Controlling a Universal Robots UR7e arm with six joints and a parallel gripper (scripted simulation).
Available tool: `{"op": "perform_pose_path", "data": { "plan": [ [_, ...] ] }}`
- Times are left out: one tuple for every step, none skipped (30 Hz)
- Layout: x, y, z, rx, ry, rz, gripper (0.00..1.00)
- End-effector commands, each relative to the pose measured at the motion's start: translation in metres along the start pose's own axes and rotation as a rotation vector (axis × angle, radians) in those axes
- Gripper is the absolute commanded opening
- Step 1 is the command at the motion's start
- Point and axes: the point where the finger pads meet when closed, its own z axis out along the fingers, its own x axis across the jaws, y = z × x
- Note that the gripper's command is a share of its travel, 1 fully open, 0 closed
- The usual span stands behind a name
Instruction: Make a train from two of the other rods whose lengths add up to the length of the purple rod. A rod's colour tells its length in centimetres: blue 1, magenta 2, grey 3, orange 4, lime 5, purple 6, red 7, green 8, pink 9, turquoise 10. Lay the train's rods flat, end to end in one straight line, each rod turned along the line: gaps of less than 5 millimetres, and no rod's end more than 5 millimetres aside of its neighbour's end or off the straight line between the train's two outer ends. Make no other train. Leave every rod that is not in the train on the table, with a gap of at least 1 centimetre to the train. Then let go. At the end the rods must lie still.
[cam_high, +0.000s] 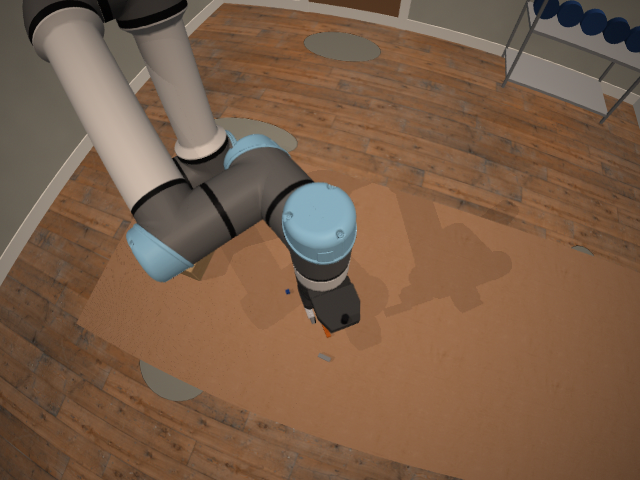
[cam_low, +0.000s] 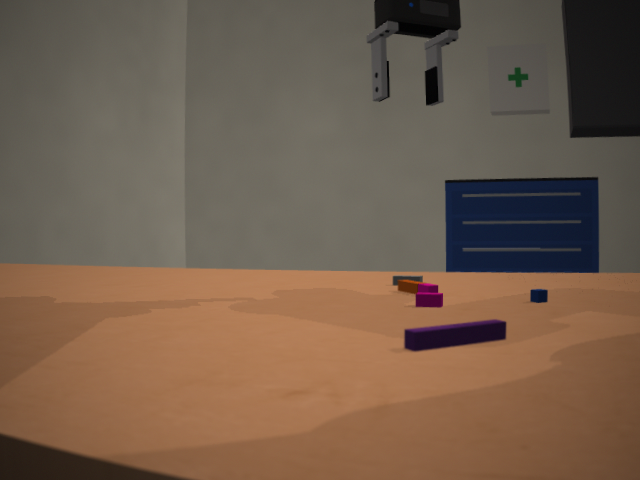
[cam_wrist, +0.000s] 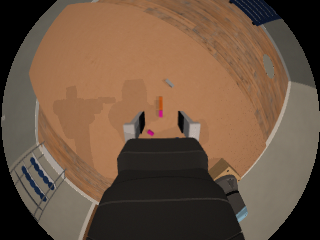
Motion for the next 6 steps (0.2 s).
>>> {"op": "perform_pose_path", "data": {
  "plan": [
    [-0.0001,-0.0003,-0.0005,0.001,-0.001,0.0,1.0],
    [-0.0001,-0.0003,-0.0005,0.001,-0.001,0.0,1.0],
    [-0.0001,-0.0003,-0.0005,0.001,-0.001,0.0,1.0],
    [-0.0001,-0.0003,-0.0005,0.001,-0.001,0.0,1.0],
    [-0.0001,-0.0003,-0.0005,0.001,-0.001,0.0,1.0],
    [-0.0001,-0.0003,-0.0005,0.001,-0.001,0.0,1.0]
  ]
}}
